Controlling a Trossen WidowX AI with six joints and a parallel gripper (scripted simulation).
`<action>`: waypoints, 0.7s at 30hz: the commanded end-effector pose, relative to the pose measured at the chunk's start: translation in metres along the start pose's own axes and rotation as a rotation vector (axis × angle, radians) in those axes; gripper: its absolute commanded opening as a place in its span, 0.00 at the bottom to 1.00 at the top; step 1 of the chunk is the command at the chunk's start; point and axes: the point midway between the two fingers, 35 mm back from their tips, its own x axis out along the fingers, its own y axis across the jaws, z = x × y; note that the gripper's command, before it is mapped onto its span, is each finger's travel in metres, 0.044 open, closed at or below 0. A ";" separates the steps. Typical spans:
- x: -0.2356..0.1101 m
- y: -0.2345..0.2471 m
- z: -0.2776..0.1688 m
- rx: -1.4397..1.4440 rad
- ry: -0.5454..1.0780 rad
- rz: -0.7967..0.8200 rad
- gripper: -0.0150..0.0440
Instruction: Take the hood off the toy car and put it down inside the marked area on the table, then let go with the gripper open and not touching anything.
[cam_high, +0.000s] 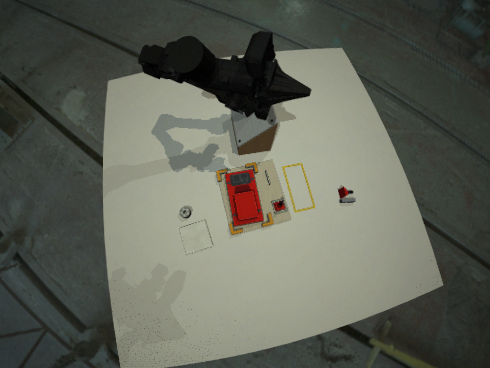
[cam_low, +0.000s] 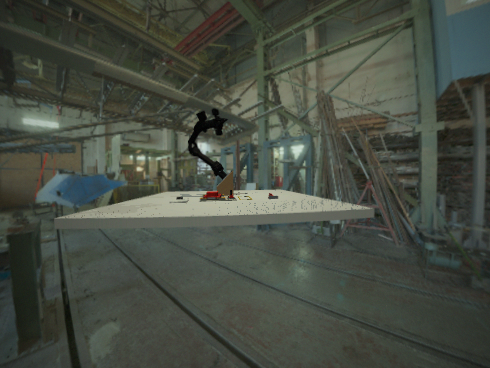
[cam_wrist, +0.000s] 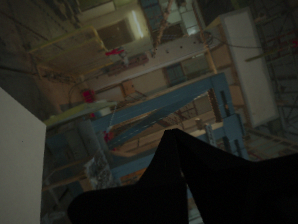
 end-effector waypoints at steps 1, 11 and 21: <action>0.001 0.001 -0.001 0.009 0.004 0.005 0.30; 0.029 0.104 -0.078 0.615 0.342 0.307 0.74; 0.010 0.231 -0.143 1.259 0.904 0.505 1.00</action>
